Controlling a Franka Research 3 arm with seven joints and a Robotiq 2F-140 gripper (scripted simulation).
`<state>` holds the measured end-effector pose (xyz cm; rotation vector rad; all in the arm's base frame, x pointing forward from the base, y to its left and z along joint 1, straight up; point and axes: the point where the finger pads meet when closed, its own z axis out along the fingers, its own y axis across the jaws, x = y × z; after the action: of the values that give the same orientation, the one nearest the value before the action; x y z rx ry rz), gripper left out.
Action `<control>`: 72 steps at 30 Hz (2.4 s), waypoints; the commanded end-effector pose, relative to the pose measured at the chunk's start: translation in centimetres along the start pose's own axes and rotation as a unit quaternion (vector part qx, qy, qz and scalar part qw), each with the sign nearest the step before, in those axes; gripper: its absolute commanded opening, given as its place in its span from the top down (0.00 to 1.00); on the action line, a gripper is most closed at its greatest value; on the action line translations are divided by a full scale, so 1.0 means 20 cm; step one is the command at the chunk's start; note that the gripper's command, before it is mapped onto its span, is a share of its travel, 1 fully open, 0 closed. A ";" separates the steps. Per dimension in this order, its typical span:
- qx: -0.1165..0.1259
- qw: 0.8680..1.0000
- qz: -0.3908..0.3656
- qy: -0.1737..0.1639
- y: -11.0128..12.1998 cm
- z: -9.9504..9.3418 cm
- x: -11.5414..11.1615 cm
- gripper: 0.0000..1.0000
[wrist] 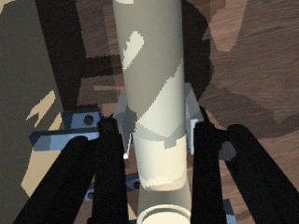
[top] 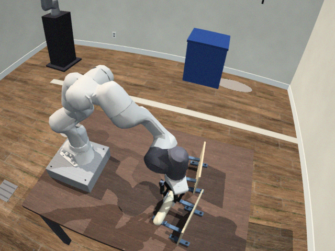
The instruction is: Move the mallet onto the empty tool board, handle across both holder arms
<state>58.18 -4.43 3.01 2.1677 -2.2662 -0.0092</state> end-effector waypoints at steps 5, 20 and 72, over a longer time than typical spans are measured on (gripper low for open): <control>0.005 1.000 0.000 0.001 -0.02 0.00 0.00 1.00; 0.005 1.000 0.000 0.001 -0.02 0.00 0.00 0.00; 0.005 1.000 0.000 0.001 0.00 -0.50 0.00 0.00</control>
<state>58.55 -4.49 13.14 2.1703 -2.2742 0.0172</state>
